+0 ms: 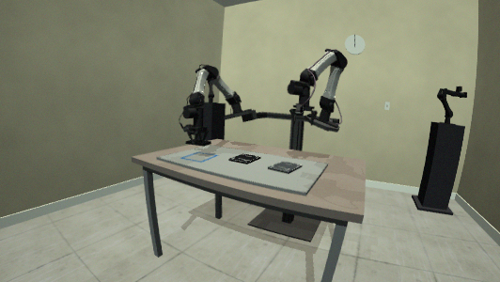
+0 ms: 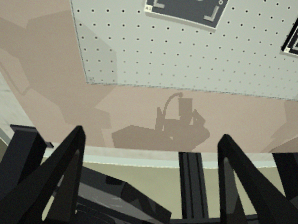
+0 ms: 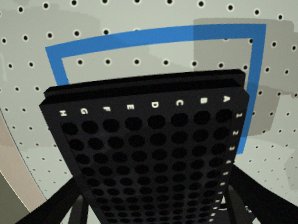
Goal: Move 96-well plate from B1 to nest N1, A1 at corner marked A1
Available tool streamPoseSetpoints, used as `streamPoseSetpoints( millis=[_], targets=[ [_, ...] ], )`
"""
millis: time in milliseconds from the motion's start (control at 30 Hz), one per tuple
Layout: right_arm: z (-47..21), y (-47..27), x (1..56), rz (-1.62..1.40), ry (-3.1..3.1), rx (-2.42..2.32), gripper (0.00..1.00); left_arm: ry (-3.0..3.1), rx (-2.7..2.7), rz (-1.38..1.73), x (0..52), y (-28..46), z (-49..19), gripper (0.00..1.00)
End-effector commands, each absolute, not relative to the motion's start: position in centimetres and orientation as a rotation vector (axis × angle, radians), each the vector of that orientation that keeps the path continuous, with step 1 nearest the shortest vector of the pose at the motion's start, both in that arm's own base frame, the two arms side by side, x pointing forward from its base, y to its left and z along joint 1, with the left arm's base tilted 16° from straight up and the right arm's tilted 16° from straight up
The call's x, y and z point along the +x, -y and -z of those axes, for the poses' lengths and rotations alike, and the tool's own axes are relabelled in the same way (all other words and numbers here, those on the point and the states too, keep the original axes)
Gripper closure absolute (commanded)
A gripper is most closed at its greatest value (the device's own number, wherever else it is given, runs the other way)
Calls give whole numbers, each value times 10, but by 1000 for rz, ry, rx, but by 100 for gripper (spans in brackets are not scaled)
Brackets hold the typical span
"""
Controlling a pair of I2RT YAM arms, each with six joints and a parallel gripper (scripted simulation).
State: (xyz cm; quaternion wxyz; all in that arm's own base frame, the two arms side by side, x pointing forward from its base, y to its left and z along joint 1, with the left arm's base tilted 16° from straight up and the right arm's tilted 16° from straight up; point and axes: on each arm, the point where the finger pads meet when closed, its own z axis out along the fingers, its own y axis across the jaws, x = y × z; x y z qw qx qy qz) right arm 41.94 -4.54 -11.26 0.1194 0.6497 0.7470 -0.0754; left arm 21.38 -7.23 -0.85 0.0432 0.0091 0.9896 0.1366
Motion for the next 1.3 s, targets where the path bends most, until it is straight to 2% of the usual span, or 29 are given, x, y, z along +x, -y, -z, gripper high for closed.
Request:
streamPoseSetpoints(
  millis=[0, 1267],
  targets=[
    [98, 48, 424, 191, -2143, 1890, 100, -3036, 28, -415, 207, 71, 6, 0],
    [102, 54, 426, 192, -2141, 1892, 100, -3036, 28, -415, 207, 71, 6, 0]
  ],
)
